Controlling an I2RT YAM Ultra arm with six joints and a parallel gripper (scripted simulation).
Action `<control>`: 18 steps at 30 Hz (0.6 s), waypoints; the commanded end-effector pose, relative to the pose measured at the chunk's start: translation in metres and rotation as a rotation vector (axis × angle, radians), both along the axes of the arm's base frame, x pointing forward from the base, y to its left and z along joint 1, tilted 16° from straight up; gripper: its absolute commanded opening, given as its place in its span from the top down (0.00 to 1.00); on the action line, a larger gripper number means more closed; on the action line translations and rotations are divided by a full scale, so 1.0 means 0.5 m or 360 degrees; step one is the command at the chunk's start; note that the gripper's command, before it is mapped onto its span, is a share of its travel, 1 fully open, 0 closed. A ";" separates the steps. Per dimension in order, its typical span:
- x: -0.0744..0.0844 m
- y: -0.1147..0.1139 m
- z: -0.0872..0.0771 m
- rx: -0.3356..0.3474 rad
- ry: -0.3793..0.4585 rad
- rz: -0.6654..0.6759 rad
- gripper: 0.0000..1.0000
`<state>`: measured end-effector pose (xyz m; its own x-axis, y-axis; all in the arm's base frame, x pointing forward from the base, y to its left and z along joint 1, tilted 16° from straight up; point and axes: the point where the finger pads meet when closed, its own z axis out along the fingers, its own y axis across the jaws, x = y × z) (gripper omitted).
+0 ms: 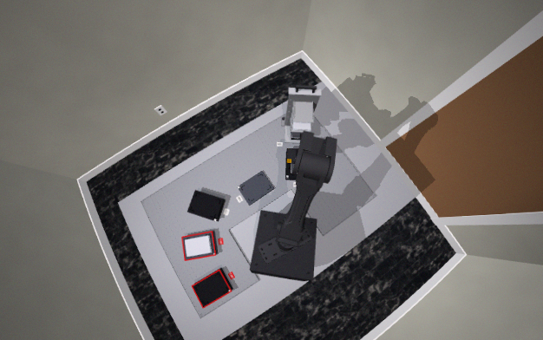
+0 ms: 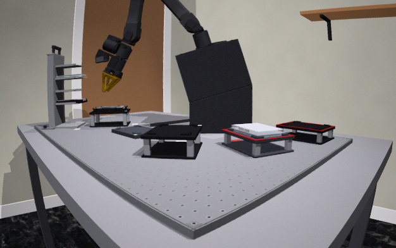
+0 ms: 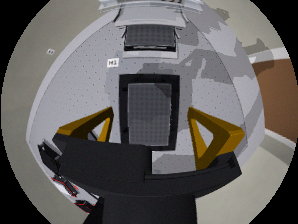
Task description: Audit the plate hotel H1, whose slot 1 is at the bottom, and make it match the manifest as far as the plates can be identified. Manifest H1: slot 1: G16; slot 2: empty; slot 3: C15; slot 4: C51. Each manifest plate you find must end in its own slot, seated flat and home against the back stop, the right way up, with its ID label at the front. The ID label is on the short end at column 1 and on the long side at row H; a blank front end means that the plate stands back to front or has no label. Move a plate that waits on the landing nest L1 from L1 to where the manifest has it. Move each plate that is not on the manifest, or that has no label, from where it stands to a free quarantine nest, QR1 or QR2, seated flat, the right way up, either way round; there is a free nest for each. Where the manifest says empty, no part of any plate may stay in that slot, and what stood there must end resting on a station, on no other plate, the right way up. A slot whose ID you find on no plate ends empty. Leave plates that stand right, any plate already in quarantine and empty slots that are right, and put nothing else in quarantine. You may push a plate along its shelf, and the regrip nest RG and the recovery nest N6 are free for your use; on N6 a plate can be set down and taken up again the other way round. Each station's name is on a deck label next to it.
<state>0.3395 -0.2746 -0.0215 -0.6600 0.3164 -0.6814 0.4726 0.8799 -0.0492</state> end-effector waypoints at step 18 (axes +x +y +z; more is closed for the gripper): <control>-0.020 0.014 -0.020 0.0361 0.0628 -0.0045 0.00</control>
<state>0.3381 -0.2730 -0.0323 -0.8335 0.4391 -0.3353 0.4782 0.8774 -0.0396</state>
